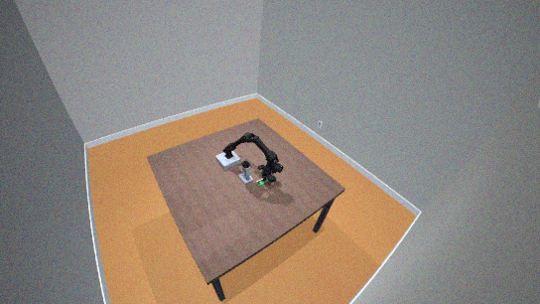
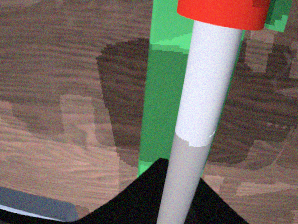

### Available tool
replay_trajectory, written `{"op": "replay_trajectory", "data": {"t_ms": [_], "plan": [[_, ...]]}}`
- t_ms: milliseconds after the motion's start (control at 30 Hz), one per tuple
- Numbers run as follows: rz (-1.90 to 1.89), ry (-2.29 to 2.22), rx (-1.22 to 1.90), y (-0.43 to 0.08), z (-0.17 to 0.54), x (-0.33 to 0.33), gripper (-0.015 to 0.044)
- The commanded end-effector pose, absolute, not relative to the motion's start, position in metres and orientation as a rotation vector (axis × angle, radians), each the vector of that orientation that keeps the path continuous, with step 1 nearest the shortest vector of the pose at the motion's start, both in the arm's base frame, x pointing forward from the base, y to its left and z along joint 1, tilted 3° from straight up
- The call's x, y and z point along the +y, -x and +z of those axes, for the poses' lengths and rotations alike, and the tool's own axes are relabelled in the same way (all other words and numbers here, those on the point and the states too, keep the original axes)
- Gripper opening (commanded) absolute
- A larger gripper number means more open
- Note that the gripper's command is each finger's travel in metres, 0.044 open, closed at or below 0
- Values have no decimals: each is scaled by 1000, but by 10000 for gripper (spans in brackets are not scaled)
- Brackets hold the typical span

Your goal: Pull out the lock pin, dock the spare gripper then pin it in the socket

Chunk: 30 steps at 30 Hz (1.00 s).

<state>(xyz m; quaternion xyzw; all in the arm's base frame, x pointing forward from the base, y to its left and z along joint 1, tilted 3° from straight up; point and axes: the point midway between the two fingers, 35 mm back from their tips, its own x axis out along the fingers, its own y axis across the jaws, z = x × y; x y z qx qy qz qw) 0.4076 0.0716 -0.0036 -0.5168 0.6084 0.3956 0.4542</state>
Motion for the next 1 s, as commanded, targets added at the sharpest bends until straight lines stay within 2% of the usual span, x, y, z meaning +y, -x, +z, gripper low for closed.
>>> {"op": "replay_trajectory", "data": {"t_ms": [0, 600, 967], "plan": [[975, 1283, 1496, -410, 6, 72, 0], [975, 1283, 1496, -409, 61, 72, 0], [990, 1290, 1488, -409, 57, 73, 0]]}}
